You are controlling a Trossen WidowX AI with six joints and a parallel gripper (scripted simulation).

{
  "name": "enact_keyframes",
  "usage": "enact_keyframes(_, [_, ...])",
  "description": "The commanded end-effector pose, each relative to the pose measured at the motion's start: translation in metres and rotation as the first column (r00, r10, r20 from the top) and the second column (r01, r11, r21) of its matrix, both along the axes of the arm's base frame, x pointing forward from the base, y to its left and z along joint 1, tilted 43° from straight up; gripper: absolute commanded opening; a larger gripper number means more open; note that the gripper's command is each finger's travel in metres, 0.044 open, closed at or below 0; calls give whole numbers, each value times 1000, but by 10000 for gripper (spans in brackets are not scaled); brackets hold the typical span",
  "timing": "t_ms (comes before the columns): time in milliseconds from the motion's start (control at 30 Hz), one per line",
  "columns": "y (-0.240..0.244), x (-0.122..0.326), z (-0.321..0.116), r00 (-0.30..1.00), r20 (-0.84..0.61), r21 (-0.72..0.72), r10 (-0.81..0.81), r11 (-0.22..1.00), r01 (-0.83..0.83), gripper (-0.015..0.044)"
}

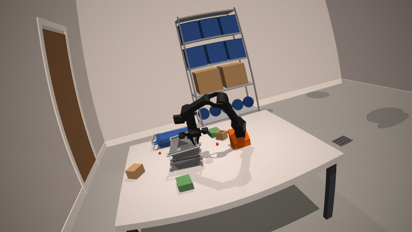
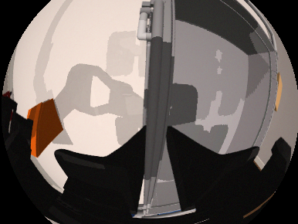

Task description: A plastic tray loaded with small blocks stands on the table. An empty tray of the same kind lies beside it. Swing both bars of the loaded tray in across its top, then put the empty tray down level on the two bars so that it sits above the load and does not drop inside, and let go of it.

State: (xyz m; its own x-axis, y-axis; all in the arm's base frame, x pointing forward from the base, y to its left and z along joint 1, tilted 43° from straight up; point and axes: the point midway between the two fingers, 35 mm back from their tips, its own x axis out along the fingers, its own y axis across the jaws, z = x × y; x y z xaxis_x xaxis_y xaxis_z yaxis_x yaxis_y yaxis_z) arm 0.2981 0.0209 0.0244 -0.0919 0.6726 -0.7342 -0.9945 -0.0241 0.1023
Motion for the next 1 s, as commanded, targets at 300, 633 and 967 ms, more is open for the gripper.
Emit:
enact_keyframes(300, [8,-5,-6,1000,-15,2,7,1000,-7,0])
enact_keyframes(633, [8,-5,-6,1000,-15,2,7,1000,-7,15])
enact_keyframes(967, [8,-5,-6,1000,-15,2,7,1000,-7,161])
